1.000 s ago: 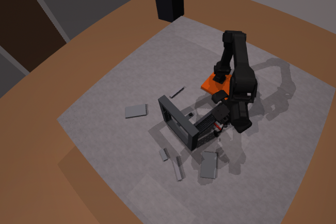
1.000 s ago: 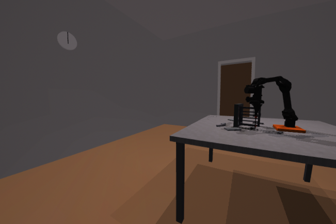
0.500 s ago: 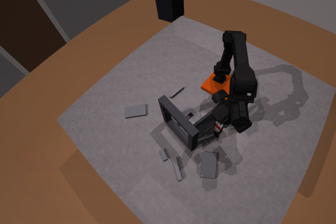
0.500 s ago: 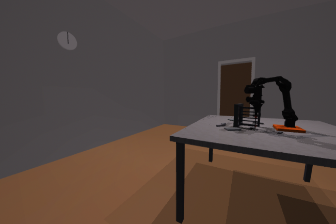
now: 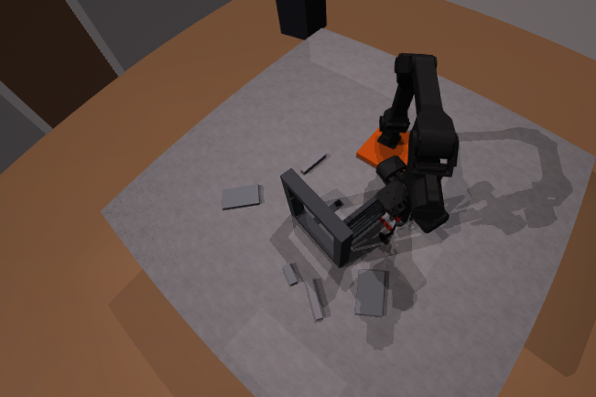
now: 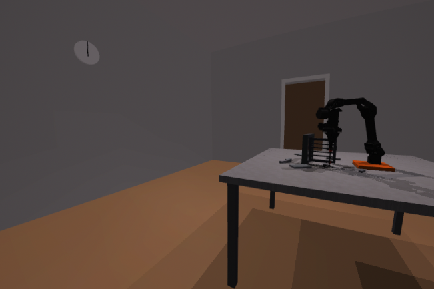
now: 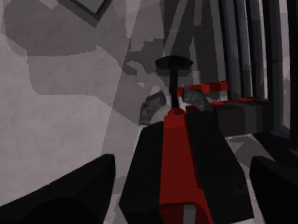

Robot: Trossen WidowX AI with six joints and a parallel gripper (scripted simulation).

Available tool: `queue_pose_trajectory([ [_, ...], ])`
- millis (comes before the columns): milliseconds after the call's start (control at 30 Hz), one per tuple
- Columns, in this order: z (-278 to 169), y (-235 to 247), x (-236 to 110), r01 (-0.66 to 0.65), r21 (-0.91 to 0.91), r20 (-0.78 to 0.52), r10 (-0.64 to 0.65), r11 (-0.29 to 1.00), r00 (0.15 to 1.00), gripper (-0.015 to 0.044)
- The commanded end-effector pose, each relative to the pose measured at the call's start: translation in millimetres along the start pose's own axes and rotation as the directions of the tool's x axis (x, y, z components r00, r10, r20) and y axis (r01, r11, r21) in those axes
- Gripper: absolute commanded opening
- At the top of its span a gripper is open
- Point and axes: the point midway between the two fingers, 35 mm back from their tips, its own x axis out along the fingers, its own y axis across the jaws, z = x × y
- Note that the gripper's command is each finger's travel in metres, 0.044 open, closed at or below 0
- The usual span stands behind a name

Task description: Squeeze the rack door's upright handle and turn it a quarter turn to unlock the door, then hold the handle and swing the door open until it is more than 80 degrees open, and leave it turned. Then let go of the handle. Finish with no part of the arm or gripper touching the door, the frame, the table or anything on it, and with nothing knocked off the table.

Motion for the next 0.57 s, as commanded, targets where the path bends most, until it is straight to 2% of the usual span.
queue_pose_trajectory([
  [0,0.8,0.5,-9.2,-0.013,0.003,0.014,0.013,1.0,1.0,0.0294],
  [533,-0.3,-0.2,-36.3,-0.051,0.002,0.04,0.051,0.999,0.998,0.0294],
])
